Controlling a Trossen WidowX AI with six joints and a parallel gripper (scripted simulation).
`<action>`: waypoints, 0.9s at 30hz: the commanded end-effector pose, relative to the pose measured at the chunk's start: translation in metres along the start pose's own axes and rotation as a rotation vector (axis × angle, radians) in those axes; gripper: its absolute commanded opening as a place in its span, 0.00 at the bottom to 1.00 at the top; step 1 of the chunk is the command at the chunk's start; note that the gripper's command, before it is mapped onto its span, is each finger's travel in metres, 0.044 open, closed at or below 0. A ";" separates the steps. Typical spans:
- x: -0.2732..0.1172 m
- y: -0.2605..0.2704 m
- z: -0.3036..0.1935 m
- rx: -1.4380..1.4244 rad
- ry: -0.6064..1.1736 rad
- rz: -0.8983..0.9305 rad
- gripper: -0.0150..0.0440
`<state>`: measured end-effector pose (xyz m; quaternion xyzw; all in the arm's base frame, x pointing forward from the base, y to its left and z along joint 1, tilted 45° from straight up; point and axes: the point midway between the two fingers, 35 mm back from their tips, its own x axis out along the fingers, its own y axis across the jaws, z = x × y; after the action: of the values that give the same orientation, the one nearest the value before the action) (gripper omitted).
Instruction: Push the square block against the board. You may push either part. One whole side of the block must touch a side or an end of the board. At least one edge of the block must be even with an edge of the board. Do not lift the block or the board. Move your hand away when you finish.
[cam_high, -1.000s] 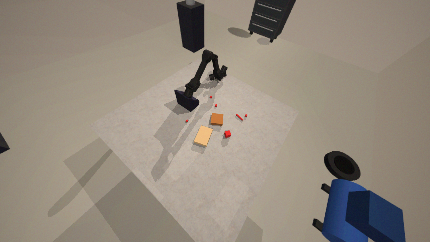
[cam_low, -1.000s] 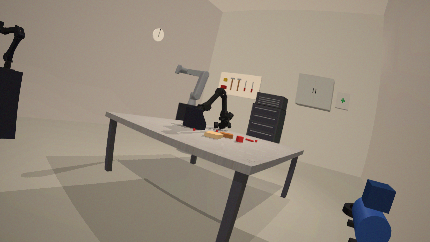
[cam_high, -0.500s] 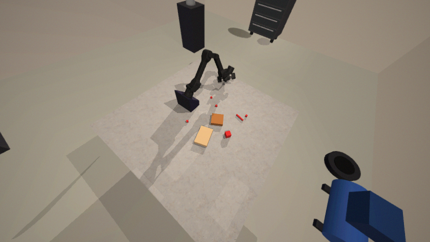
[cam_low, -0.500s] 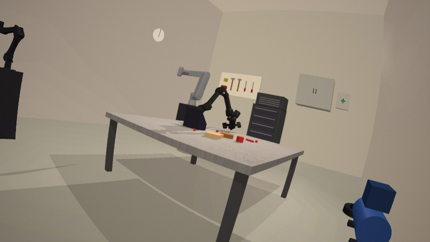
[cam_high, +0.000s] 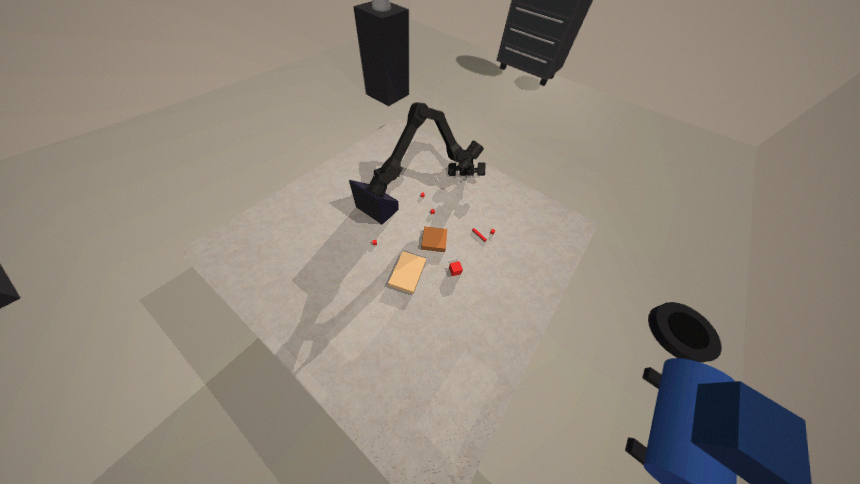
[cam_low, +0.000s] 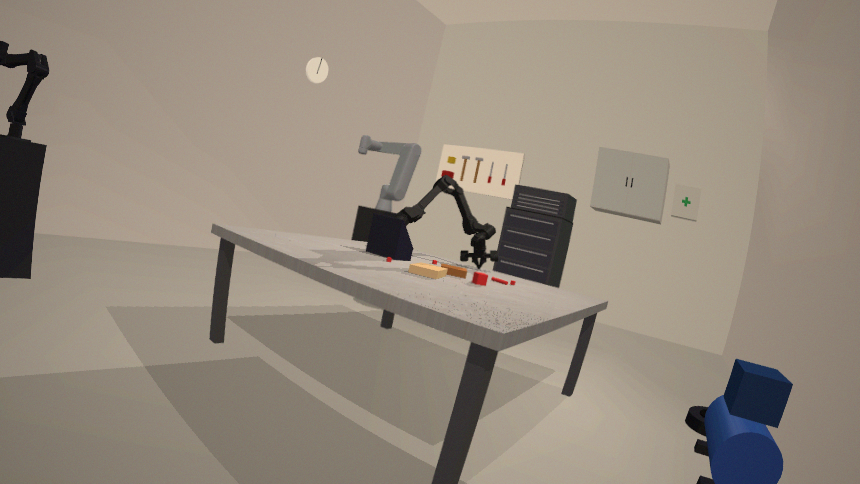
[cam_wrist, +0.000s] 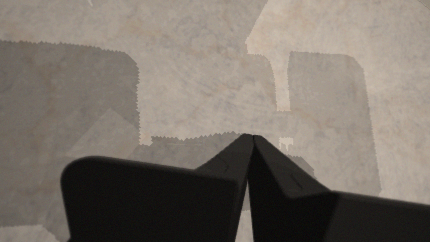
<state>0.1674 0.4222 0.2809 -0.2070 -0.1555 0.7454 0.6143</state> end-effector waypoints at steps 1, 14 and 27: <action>-0.014 -0.020 -0.025 0.053 0.068 -0.043 0.25; -0.068 -0.061 -0.110 0.222 0.275 -0.147 0.25; -0.148 -0.068 -0.223 0.594 0.520 -0.205 0.25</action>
<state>0.3468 0.3064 0.1579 -0.1966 0.1614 0.6320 0.7320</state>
